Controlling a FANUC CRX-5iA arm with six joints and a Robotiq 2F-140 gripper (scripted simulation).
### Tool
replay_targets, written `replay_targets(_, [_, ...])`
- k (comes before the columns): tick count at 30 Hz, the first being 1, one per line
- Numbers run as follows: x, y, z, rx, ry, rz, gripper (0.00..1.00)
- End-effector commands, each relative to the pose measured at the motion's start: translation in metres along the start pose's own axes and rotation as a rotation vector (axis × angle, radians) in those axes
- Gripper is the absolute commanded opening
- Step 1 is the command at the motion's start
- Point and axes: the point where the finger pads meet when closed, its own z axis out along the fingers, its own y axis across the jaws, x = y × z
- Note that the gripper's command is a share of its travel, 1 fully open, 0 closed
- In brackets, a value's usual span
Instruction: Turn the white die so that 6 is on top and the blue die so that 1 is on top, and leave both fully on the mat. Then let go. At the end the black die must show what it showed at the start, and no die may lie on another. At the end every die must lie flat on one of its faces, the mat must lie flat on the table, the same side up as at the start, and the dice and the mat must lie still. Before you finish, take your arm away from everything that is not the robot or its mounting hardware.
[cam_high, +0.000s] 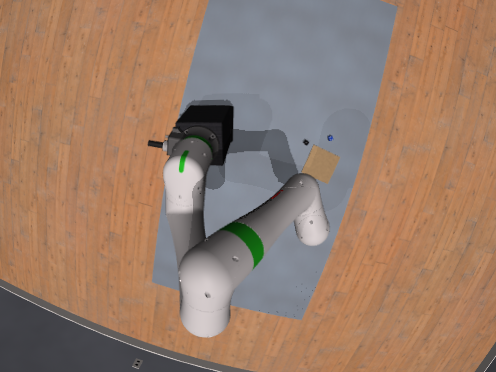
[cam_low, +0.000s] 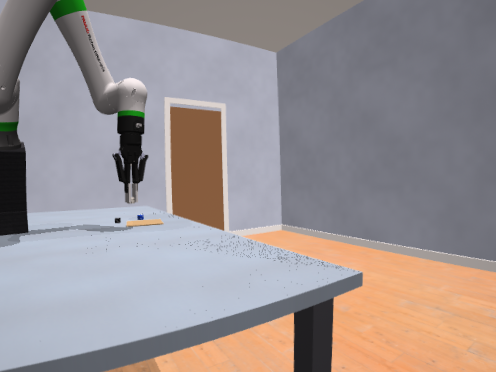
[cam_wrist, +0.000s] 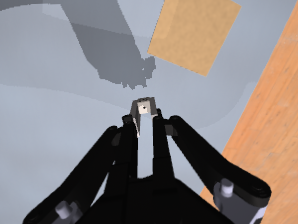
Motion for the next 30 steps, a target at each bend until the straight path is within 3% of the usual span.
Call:
replay_targets(1, [-0.001, 0.0, 0.001, -0.003, -0.022, 0.115, 0.09])
replay_targets(10, [-0.003, -0.002, 0.002, 0.007, -0.072, 0.117, 0.09])
replay_targets(16, [0.003, 0.0, 0.003, 0.016, -0.256, 0.118, 0.09])
replay_targets(24, [0.008, 0.0, 0.006, 0.025, -0.406, 0.119, 0.09])
replay_targets(26, [0.008, 0.0, 0.006, 0.025, -0.406, 0.119, 0.09])
replay_targets(30, [0.011, 0.0, 0.008, 0.033, -0.521, 0.12, 0.09])
